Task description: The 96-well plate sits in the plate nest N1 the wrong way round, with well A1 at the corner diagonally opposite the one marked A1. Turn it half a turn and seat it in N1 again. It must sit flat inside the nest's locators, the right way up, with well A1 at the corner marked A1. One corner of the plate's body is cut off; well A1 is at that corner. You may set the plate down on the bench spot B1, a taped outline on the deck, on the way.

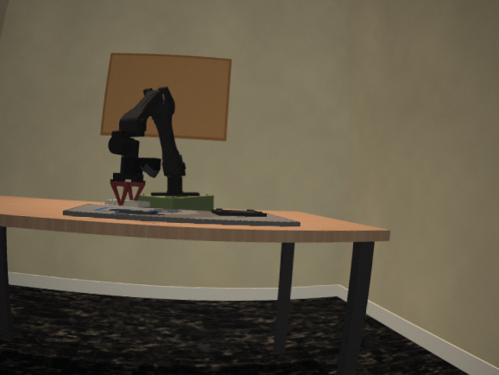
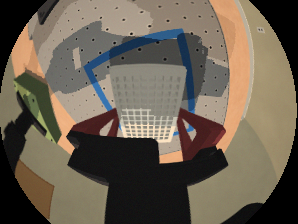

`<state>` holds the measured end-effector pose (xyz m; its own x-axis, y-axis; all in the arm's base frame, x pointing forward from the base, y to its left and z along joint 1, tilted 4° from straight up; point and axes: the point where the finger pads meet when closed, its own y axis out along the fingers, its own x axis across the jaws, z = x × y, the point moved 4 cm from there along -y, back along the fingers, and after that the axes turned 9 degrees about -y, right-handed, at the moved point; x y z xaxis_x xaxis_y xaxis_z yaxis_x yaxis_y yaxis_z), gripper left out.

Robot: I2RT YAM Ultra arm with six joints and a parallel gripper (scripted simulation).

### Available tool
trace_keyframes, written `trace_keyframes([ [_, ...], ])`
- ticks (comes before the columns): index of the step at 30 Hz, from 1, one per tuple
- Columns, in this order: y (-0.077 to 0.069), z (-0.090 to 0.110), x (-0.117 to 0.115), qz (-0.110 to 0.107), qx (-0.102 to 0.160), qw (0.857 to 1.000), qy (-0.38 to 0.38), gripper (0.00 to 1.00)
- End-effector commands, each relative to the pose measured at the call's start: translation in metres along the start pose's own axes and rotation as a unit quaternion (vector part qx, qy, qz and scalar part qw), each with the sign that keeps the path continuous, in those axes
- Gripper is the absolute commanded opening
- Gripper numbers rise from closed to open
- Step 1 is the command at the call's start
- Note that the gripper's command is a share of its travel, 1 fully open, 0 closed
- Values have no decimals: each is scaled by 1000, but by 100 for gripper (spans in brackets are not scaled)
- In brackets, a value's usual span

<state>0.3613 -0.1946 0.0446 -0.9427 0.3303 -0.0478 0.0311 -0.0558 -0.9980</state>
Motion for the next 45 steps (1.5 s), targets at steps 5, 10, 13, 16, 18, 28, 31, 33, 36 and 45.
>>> trace_keyframes([
  [5,-1,0,-3,10,-2,1000,0,0],
  [10,2,0,-3,10,-2,1000,0,0],
  [13,4,0,-3,10,-2,1000,0,0],
  [16,5,0,-3,10,-2,1000,0,0],
  [18,6,0,-3,10,-2,1000,0,0],
  [28,12,0,-3,10,-2,1000,0,0],
  [31,12,0,-3,10,-2,1000,0,0],
  [33,12,0,-3,10,-2,1000,0,0],
  [36,12,0,-3,10,-2,1000,0,0],
  [45,12,0,-3,10,-2,1000,0,100],
])
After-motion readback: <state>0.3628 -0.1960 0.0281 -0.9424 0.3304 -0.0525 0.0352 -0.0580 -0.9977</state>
